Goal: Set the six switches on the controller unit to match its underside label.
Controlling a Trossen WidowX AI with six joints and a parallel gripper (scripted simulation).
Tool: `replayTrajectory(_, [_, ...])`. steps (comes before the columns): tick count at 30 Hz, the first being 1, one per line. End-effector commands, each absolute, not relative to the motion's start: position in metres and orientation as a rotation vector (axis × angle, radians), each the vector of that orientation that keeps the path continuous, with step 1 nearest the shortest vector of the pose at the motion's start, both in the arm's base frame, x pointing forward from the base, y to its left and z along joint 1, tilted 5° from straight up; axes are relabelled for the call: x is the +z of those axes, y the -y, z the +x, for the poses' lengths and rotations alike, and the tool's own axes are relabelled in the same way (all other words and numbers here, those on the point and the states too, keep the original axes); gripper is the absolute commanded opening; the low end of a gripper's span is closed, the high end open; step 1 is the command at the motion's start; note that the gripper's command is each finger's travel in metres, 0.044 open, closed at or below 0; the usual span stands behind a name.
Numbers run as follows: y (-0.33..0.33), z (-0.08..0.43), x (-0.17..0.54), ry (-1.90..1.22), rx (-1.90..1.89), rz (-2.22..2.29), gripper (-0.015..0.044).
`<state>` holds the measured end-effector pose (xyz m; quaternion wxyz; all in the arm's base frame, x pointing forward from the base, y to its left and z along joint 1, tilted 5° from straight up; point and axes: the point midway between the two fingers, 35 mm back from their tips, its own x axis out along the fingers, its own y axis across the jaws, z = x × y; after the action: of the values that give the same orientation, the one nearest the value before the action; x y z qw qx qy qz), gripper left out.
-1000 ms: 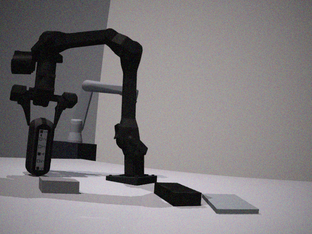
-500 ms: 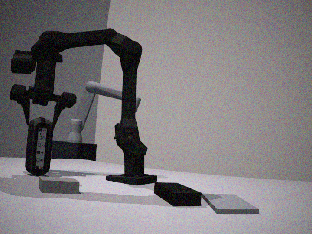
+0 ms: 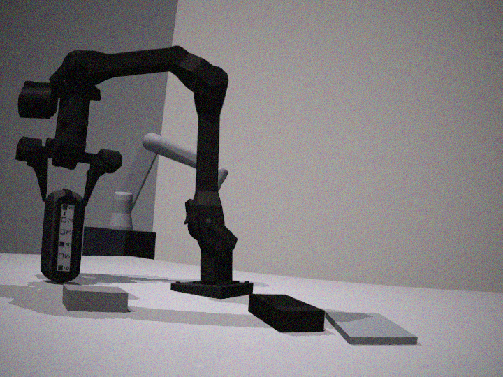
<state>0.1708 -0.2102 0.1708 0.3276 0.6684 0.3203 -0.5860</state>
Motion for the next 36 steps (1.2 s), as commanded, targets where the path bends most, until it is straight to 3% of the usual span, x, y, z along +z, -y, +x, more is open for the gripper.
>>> replayTrajectory(1, [0.216,0.167,0.169,-0.832,-1.558,1.728,0.0338])
replayTrajectory(36, [0.237,0.152,0.167,-0.789,-1.62,1.648,0.0338])
